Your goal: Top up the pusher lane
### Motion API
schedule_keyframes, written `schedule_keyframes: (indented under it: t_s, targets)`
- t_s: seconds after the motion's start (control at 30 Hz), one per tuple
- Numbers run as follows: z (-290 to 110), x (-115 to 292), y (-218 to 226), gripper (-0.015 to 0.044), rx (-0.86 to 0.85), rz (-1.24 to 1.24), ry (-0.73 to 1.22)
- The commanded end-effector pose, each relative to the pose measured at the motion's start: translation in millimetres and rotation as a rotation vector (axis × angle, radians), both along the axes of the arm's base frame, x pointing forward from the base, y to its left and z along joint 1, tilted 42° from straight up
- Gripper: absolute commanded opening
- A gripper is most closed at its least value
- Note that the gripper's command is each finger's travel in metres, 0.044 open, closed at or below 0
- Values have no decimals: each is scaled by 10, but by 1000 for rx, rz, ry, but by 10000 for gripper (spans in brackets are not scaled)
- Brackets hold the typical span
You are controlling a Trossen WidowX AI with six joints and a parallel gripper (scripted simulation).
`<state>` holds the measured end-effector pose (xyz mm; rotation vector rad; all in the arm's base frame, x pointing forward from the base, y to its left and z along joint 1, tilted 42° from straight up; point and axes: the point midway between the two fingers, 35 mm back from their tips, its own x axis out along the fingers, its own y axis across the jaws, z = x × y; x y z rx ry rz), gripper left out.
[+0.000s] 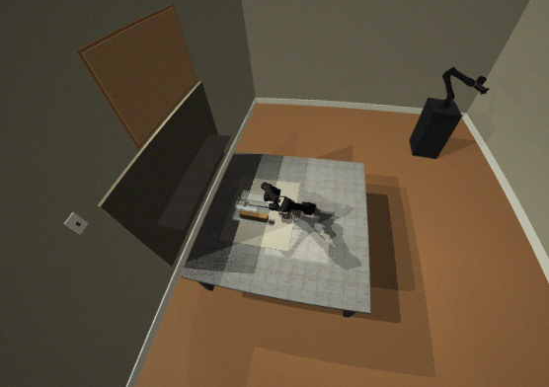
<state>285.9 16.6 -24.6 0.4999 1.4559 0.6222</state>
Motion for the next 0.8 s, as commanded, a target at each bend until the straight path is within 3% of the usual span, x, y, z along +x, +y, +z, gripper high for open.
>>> schedule_keyframes:
  t_s: [0.0, 0.47, 0.77]
  targets:
    - [-51, -6, 59, 440, 6, -1, 4]
    - [-198, -10, 196, 440, 8, -1, 4]
    - [-198, -10, 196, 204, 8, -1, 4]
